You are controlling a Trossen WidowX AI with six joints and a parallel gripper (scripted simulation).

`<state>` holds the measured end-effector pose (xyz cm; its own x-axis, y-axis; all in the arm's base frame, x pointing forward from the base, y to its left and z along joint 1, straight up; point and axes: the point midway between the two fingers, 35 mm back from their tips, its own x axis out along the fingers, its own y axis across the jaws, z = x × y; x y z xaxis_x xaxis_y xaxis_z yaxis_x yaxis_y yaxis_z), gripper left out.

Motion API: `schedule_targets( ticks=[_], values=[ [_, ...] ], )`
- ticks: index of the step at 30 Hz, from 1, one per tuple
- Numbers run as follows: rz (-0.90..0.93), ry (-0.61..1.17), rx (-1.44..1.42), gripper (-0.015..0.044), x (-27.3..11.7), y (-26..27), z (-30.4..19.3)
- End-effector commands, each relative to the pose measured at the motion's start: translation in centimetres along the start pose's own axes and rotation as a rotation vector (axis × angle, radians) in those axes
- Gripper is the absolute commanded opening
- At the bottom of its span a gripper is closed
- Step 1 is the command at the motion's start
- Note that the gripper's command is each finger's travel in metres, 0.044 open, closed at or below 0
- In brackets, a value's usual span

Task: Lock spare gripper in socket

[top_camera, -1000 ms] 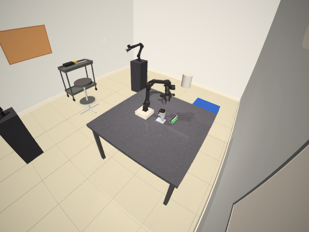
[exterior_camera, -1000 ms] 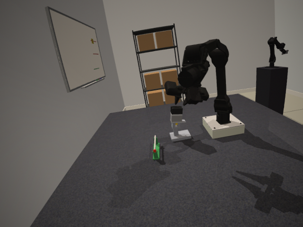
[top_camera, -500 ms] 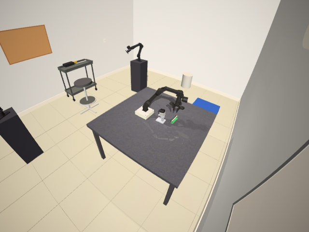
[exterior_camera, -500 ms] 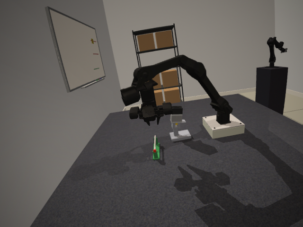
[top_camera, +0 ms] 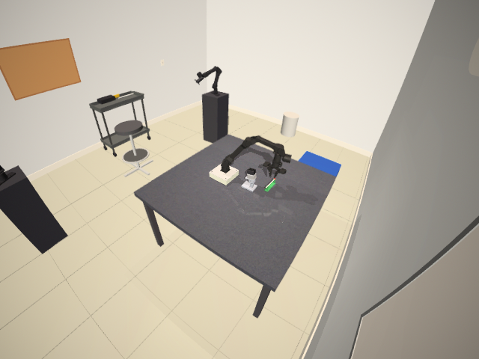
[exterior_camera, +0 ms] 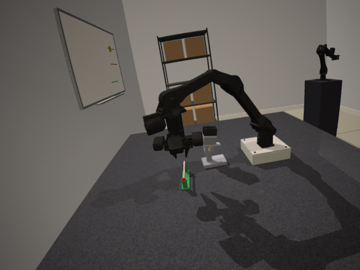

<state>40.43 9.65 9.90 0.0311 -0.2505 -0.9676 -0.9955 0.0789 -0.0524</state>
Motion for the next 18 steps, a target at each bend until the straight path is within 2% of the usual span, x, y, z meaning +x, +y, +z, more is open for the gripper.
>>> schedule_targets(
  ticks=[1, 18],
  values=[
    [0.019, 0.004, -0.009, 0.0180, 2.7, 0.3, 0.5],
    [0.019, 0.005, -0.009, 0.0180, 5.8, 0.3, 1.1]
  ],
)
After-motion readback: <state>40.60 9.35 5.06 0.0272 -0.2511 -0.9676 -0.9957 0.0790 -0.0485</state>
